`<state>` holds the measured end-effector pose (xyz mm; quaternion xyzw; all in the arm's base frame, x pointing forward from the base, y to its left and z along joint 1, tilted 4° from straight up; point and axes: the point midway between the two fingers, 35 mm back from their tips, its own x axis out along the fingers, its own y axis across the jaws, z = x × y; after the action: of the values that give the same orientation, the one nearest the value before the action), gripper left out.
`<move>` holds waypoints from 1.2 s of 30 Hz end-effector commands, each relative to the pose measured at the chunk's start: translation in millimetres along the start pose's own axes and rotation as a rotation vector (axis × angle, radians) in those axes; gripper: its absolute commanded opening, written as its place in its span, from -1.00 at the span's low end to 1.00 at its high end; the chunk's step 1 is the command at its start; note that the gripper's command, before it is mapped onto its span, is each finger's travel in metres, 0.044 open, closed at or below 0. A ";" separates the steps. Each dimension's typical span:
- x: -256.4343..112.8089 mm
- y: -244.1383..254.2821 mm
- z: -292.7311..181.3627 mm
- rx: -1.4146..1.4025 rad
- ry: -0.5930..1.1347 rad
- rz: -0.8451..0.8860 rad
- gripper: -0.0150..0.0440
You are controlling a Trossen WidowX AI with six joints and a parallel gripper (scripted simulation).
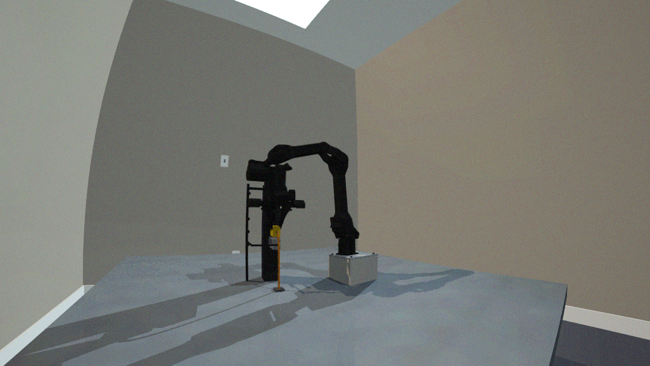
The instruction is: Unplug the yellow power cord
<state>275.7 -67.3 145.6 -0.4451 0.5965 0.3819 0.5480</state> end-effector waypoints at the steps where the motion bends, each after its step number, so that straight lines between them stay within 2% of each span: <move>1: -1.7 -0.4 21.3 -0.021 -0.042 0.000 -0.49; 19: -3.8 3.3 50.3 -0.022 -0.046 0.000 -0.49; 32: -2.1 4.0 38.9 -0.023 -0.045 0.000 0.67; 36: -7.4 3.0 59.0 -0.023 -0.048 0.000 1.00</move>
<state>286.0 -24.5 144.8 -0.4416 0.5816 0.3957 0.5569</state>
